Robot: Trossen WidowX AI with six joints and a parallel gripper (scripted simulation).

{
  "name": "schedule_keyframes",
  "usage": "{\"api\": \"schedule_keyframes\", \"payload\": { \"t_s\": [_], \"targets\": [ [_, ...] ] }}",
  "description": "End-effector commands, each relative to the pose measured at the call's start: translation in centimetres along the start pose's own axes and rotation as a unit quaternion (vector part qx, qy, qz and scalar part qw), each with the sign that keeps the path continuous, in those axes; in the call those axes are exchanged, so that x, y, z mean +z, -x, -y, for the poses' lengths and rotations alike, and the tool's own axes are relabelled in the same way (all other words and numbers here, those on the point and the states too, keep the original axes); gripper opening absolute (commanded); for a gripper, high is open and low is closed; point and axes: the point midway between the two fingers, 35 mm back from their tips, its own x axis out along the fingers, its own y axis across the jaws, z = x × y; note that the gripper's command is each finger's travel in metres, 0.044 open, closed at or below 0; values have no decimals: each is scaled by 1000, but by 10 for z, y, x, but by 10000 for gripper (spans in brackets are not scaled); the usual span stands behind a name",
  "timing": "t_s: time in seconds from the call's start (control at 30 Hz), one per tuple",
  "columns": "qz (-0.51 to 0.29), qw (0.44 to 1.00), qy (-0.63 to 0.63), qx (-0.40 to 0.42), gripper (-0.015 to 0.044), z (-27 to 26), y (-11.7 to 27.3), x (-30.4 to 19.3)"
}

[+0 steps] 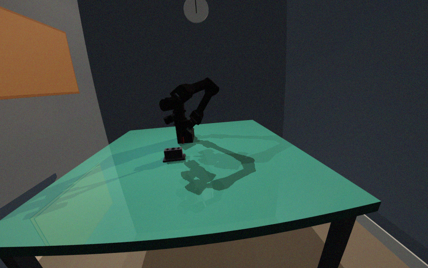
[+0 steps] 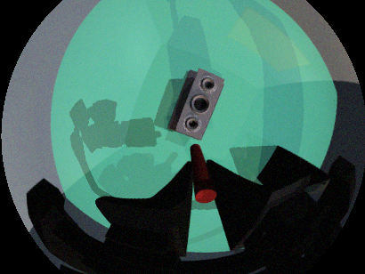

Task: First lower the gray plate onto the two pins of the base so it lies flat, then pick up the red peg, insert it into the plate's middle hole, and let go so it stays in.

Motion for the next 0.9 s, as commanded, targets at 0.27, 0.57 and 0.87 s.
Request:
{"api": "schedule_keyframes", "payload": {
  "t_s": [0.27,0.57,0.87],
  "targets": [
    [-3,1000,5,0,0,8,-4,39],
    [-6,1000,6,2,0,14,-7,57],
    [-6,1000,6,2,0,14,-7,57]
  ]
}}
